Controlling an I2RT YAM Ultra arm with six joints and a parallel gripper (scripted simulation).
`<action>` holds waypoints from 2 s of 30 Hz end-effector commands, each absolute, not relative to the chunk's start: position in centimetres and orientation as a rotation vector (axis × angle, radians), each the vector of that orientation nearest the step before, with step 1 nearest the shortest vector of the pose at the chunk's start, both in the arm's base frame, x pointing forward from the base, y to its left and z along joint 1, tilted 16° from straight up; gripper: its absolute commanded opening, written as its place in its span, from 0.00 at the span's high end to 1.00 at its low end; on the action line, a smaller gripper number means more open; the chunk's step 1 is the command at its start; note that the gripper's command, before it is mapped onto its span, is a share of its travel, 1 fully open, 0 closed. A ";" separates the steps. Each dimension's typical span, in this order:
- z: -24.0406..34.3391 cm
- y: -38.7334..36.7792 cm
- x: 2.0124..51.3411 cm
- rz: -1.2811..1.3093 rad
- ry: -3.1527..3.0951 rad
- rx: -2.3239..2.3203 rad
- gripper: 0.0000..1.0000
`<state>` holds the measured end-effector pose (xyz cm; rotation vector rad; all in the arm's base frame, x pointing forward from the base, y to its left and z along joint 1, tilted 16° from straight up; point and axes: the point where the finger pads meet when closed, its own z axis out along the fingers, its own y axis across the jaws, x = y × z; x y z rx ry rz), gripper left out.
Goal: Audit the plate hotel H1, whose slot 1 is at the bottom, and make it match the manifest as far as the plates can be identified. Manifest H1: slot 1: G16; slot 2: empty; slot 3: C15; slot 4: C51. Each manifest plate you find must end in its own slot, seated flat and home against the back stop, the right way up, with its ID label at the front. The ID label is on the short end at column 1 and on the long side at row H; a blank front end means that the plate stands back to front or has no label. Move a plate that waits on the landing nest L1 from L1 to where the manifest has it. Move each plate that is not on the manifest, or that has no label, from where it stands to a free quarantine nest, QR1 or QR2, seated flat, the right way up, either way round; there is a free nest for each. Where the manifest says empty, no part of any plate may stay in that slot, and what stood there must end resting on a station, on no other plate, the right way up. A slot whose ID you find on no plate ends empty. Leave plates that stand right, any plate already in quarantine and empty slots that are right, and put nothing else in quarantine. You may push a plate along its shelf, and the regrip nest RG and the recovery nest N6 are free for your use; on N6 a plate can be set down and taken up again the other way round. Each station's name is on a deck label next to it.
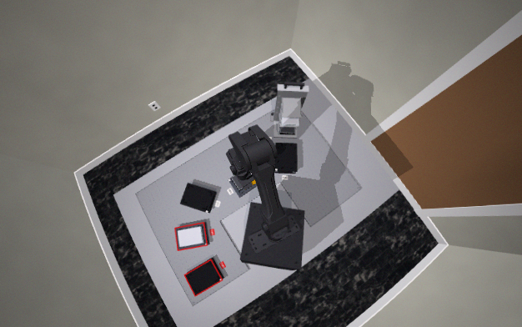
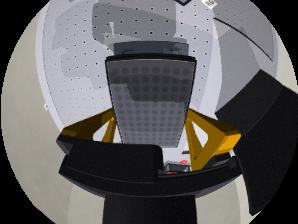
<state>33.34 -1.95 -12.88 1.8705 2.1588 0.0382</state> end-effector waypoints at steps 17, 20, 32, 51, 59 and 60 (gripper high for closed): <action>-13.7 -2.1 33.8 0.045 2.155 1.866 0.14; -13.9 -2.1 33.8 0.045 2.155 1.866 0.14; -14.6 -2.2 34.0 0.045 2.155 1.866 0.14; -15.7 -2.4 34.2 0.045 2.155 1.866 0.14; -16.1 -2.5 34.3 0.044 2.155 1.866 0.14; -16.1 -2.5 34.3 0.044 2.155 1.866 0.14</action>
